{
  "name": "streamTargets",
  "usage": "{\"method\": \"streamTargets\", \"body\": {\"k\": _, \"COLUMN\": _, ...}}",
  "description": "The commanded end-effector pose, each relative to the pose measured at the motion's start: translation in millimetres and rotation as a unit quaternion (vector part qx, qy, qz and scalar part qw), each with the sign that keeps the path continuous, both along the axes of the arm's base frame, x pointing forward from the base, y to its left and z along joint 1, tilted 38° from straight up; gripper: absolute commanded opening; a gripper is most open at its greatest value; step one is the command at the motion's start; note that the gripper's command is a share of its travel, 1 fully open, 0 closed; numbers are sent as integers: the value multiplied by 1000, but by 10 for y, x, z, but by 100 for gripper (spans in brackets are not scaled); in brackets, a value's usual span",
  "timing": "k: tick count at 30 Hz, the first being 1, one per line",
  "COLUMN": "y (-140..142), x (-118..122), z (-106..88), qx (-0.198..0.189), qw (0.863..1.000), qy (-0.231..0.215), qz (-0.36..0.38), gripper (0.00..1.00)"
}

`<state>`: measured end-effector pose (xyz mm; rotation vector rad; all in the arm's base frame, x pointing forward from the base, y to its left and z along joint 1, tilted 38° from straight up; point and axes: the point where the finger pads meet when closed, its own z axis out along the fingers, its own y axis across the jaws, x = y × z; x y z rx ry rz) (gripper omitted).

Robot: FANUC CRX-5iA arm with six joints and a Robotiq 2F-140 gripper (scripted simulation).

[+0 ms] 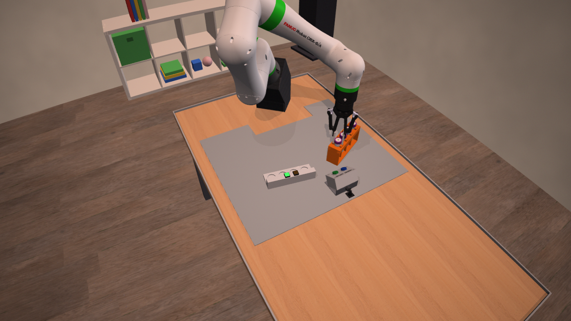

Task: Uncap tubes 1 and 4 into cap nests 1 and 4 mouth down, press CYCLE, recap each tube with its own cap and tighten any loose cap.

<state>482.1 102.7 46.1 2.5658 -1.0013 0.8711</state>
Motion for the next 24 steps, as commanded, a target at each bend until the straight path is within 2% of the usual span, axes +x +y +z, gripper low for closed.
{"method": "streamTargets", "body": {"k": 1, "y": 1, "x": 0, "z": 0, "qx": 0, "qw": 1000, "qy": 0, "qz": 0, "gripper": 0}}
{"method": "streamTargets", "body": {"k": 4, "y": 1, "x": 0, "z": 0, "qx": 0, "qw": 1000, "qy": 0, "qz": 0, "gripper": 0}}
{"method": "streamTargets", "body": {"k": 12, "y": -1, "x": 1, "z": -3, "qx": 59, "qw": 991, "qy": -57, "qz": -105, "gripper": 0}}
{"method": "streamTargets", "body": {"k": 14, "y": -1, "x": 1, "z": -3, "qx": 59, "qw": 991, "qy": -57, "qz": -105, "gripper": 0}}
{"method": "streamTargets", "body": {"k": 19, "y": -2, "x": 3, "z": -5, "qx": 95, "qw": 977, "qy": -92, "qz": -170, "gripper": 0}}
{"method": "streamTargets", "body": {"k": 24, "y": -3, "x": 4, "z": -7, "qx": 130, "qw": 955, "qy": -126, "qz": -233, "gripper": 0}}
